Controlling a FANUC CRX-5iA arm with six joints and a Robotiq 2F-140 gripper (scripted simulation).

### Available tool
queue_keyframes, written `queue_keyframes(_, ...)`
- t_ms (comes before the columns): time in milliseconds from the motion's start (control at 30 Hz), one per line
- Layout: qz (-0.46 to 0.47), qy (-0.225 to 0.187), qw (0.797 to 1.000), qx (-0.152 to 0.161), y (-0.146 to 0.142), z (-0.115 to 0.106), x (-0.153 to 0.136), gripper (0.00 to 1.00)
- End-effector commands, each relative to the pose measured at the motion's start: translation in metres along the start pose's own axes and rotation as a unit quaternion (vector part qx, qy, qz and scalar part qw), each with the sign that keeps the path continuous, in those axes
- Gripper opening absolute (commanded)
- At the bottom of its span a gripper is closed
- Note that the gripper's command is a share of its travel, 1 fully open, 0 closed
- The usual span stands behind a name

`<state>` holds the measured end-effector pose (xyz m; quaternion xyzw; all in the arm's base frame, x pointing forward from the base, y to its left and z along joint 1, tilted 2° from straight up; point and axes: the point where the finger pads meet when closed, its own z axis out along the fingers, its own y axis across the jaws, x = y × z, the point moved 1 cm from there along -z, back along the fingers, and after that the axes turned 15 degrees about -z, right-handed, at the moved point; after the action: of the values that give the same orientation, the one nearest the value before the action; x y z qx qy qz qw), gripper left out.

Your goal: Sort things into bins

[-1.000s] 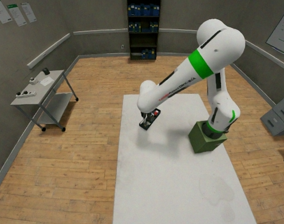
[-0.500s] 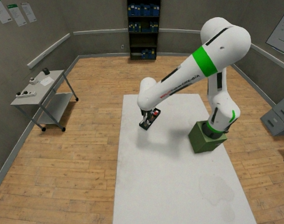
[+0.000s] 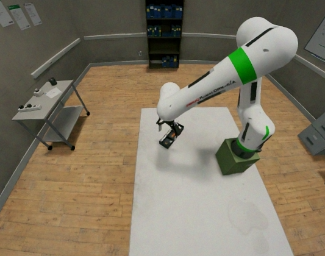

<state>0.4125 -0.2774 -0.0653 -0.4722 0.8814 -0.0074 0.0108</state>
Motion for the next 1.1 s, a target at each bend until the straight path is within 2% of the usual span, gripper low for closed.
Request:
queue_keyframes(0, 0.0, 0.0, 1.0, 0.0, 0.0, -0.012, 0.0, 1.0)
queue_keyframes(700, 0.0, 0.0, 1.0, 0.0, 0.0, -0.088, 0.0, 1.0)
queue_keyframes(1067, 0.0, 0.0, 1.0, 0.0, 0.0, -0.089, 0.0, 1.0)
